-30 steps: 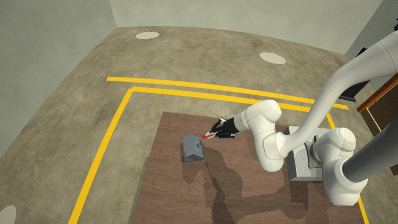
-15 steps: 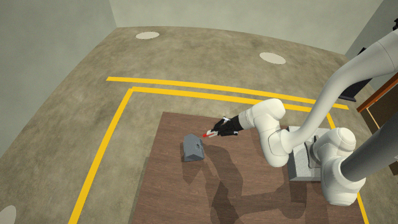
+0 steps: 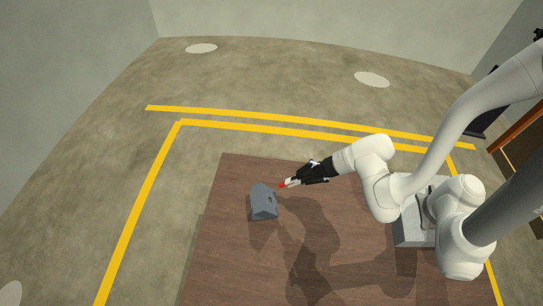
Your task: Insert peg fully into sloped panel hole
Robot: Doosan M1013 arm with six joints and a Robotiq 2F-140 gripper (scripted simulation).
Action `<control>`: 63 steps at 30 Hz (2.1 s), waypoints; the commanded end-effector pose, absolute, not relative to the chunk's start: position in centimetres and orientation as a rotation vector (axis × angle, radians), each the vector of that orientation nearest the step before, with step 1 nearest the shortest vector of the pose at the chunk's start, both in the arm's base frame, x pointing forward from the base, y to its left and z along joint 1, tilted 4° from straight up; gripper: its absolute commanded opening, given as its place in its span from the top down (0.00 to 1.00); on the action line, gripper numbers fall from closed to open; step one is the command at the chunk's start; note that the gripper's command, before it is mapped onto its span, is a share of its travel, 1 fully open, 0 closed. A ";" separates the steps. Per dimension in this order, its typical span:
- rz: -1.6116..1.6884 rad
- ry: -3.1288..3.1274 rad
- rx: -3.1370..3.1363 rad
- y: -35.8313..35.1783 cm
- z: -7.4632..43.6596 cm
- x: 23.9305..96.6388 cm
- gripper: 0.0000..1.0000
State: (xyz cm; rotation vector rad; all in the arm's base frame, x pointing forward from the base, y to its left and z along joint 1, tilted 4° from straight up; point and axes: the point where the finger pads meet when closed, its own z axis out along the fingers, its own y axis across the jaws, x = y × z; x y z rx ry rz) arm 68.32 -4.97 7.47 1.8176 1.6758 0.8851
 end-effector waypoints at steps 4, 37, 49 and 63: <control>0.918 1.729 1.723 -4.6 7.8 67.5 1.00; 1.031 1.872 1.406 -2.2 8.5 64.8 1.00; 1.031 1.872 1.407 -1.6 7.2 66.9 1.00; 1.031 1.872 1.407 -1.2 6.3 68.2 1.00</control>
